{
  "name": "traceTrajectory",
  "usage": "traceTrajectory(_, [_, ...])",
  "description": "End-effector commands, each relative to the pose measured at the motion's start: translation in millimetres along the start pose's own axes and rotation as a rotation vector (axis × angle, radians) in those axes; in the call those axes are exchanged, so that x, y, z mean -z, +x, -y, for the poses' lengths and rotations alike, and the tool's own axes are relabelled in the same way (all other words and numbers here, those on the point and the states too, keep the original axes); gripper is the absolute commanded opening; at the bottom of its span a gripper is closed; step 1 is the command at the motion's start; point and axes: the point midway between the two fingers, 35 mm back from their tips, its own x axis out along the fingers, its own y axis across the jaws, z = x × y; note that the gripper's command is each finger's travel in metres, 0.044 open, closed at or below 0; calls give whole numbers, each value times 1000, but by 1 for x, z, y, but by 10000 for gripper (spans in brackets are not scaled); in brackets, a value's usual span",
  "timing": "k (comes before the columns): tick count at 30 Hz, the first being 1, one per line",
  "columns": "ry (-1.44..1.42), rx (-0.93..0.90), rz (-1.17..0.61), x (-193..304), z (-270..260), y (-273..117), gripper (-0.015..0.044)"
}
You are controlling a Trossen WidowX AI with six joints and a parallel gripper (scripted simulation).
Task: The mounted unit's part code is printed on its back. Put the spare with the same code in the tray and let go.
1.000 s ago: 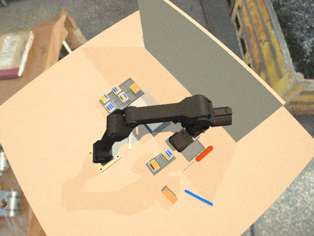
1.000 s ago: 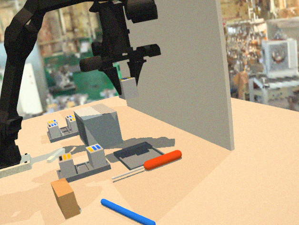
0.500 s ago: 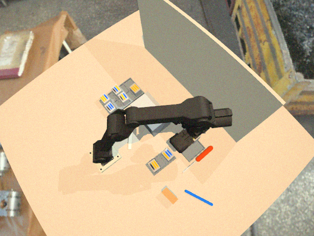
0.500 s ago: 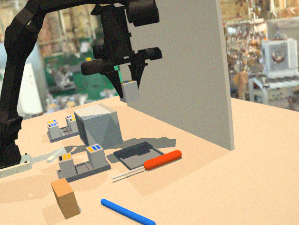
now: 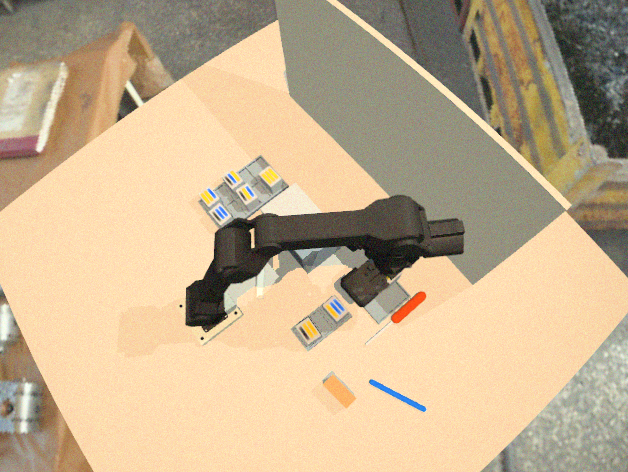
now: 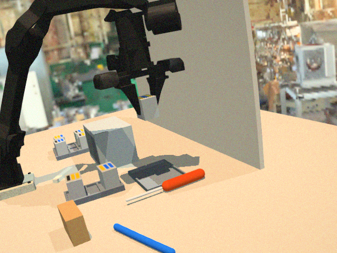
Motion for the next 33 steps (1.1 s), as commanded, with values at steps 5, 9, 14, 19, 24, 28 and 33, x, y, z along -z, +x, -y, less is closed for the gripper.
traceTrajectory(5, [-4,0,3,0,1,7,0])
traceTrajectory(9, [-4,0,4,0,2,9,0])
traceTrajectory(14, [-4,-1,4,1,2,13,0])
traceTrajectory(19, [-4,-1,4,1,2,16,0])
traceTrajectory(24, [-4,-2,4,1,3,20,0])
traceTrajectory(28, [-4,-2,4,1,3,23,0])
traceTrajectory(33, [-4,-2,4,1,3,26,0])
